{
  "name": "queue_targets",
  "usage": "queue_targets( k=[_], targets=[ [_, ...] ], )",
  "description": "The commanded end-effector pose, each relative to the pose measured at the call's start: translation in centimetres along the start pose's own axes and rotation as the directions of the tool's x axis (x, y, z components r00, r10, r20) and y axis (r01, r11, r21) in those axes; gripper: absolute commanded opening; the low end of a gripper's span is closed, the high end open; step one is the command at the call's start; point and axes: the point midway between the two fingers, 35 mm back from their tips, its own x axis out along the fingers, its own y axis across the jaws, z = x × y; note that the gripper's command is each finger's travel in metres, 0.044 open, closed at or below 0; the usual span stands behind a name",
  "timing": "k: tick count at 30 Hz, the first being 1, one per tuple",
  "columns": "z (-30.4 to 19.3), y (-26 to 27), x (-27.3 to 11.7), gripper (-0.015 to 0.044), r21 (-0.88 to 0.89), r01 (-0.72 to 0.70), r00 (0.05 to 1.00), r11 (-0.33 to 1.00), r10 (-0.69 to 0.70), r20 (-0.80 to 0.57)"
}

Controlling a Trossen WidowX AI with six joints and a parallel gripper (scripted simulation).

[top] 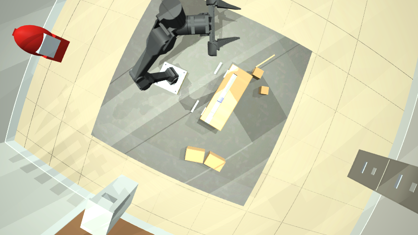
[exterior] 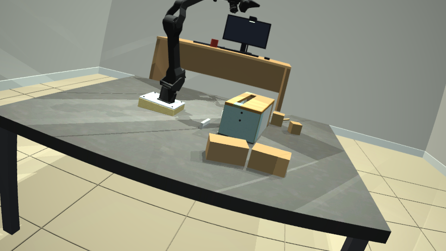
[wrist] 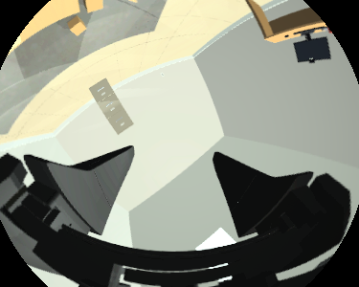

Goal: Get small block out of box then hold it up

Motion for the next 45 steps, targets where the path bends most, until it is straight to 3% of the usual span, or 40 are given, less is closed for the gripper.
queue_targets(
  k=[1,5,12,17,24,28,31,33,45],
  targets=[
    [0.1,0.1,0.1,0.0400,0.002,-0.003,1.000,1.000,0.003,0.003],
    [2.9,1.8,2.0,0.0400,0.047,-0.091,0.993,0.995,0.087,0.079],
    [10.6,9.1,6.1,0.0400,0.171,-0.429,0.883,0.887,0.371,0.290],
    [15.5,16.0,6.9,0.0400,0.229,-0.702,0.695,0.675,0.578,0.428],
    [20.3,24.9,4.7,0.0400,0.268,-0.939,0.335,0.217,0.761,0.556],
    [22.3,29.3,1.9,0.0400,0.276,-0.955,0.081,-0.112,0.793,0.603],
    [23.3,32.1,-0.6,0.0400,0.280,-0.891,-0.114,-0.358,0.773,0.624],
    [23.6,32.9,-1.5,0.0400,0.281,-0.852,-0.184,-0.441,0.756,0.628],
    [23.7,33.0,-1.7,0.0400,0.282,-0.847,-0.192,-0.451,0.754,0.628]
  ],
)
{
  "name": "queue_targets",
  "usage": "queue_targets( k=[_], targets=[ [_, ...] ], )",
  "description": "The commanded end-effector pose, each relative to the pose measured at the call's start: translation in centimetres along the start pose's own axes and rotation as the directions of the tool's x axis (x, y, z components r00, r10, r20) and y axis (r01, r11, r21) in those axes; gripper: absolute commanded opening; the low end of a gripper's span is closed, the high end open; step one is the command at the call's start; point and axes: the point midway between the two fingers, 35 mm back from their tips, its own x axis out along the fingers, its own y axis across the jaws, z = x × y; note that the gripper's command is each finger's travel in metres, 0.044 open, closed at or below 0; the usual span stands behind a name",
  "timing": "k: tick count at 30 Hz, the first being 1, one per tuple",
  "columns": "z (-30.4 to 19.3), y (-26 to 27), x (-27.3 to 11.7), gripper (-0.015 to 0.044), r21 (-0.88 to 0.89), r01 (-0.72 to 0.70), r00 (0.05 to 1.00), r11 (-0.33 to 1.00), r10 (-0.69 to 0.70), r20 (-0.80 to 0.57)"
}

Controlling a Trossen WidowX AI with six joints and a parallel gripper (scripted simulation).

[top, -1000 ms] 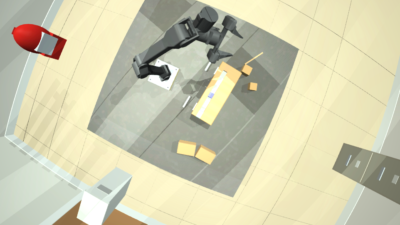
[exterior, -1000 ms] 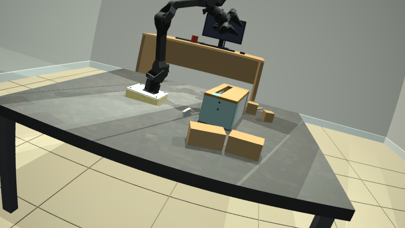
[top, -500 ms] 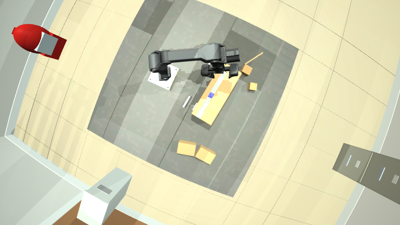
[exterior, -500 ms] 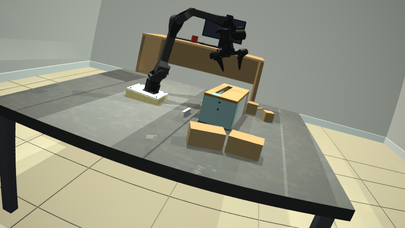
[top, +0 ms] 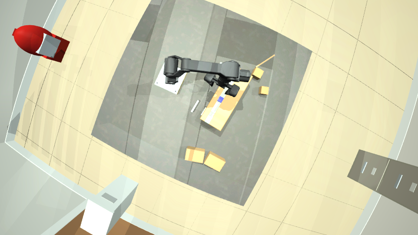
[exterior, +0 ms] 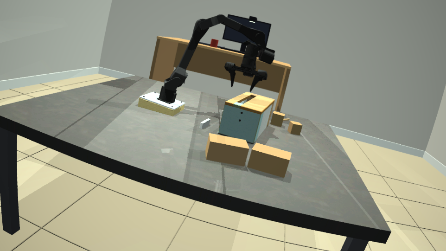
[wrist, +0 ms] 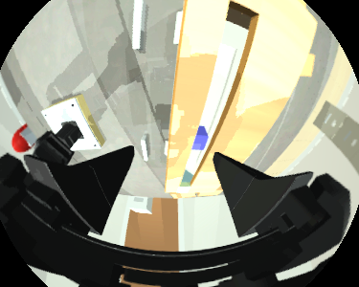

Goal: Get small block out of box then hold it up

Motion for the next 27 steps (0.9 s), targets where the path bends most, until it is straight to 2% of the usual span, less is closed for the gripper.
queue_targets(
  k=[1,27],
  targets=[
    [0.0,0.2,0.3,0.0400,0.013,-0.017,1.000,1.000,0.017,-0.001],
    [1.6,0.3,4.1,0.0400,0.013,-0.017,1.000,1.000,0.017,-0.001]
  ],
)
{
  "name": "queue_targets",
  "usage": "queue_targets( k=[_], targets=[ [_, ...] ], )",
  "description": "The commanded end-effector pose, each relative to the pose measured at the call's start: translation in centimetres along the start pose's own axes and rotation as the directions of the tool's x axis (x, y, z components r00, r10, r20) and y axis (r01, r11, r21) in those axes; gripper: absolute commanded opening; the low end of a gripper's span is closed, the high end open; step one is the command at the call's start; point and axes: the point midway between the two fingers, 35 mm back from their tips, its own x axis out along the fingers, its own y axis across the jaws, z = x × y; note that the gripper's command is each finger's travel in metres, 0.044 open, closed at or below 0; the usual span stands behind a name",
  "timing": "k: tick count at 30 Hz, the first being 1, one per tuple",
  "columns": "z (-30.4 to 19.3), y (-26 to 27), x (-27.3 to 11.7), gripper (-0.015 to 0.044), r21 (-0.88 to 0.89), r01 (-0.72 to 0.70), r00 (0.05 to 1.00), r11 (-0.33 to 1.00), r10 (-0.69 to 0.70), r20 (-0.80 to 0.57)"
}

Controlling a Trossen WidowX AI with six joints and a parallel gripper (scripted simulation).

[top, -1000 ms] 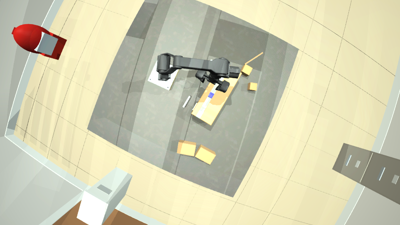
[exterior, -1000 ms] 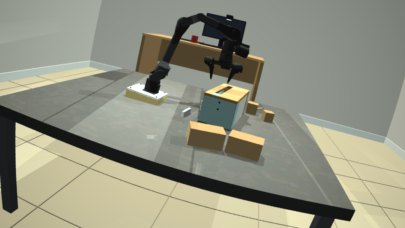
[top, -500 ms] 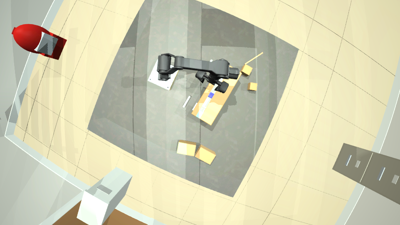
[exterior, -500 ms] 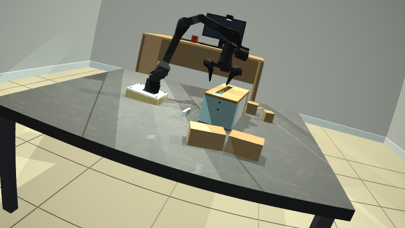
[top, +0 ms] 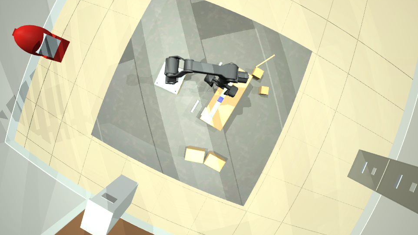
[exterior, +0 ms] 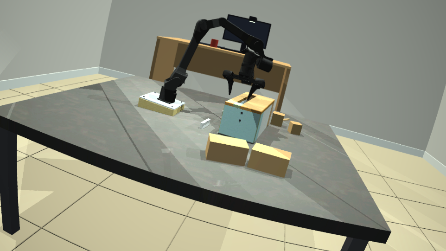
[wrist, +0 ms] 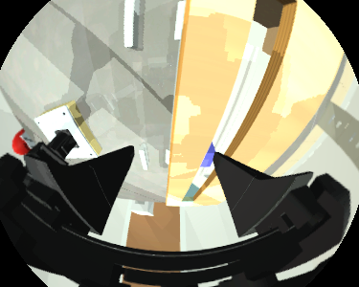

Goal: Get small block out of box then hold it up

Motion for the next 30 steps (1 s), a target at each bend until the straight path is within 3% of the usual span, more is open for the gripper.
queue_targets(
  k=[1,30],
  targets=[
    [0.3,0.2,0.8,0.0400,0.003,-0.004,1.000,1.000,0.004,0.003],
    [0.0,0.5,3.7,0.0400,-0.001,-0.001,1.000,1.000,0.001,-0.001]
  ],
)
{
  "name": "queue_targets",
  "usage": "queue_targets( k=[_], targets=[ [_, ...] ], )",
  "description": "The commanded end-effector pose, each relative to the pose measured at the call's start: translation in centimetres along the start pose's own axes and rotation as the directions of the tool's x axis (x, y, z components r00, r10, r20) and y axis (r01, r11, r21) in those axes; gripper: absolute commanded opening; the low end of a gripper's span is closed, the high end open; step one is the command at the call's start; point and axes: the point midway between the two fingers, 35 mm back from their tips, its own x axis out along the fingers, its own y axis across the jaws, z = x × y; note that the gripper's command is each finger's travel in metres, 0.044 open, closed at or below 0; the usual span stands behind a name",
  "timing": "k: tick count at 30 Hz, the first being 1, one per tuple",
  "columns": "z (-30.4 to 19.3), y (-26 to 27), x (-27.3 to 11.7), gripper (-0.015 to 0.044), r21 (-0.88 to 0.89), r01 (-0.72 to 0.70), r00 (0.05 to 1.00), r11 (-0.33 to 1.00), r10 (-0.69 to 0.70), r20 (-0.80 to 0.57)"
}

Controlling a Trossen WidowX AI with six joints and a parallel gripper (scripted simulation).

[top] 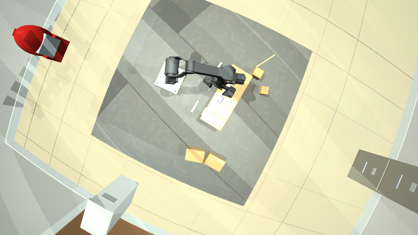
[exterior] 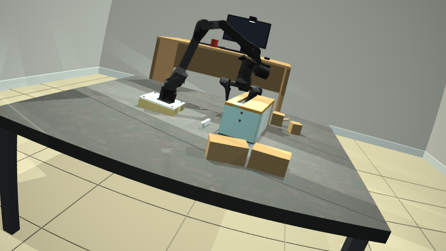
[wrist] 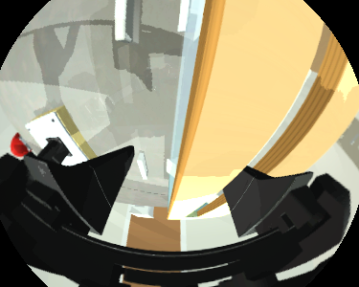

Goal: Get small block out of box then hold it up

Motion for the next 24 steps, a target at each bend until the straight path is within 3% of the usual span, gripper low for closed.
queue_targets(
  k=[1,24],
  targets=[
    [-1.0,0.0,0.4,0.0400,-0.001,-0.002,1.000,1.000,0.002,-0.003],
    [-5.4,0.0,2.0,0.0400,-0.002,-0.001,1.000,1.000,0.001,-0.006]
  ],
)
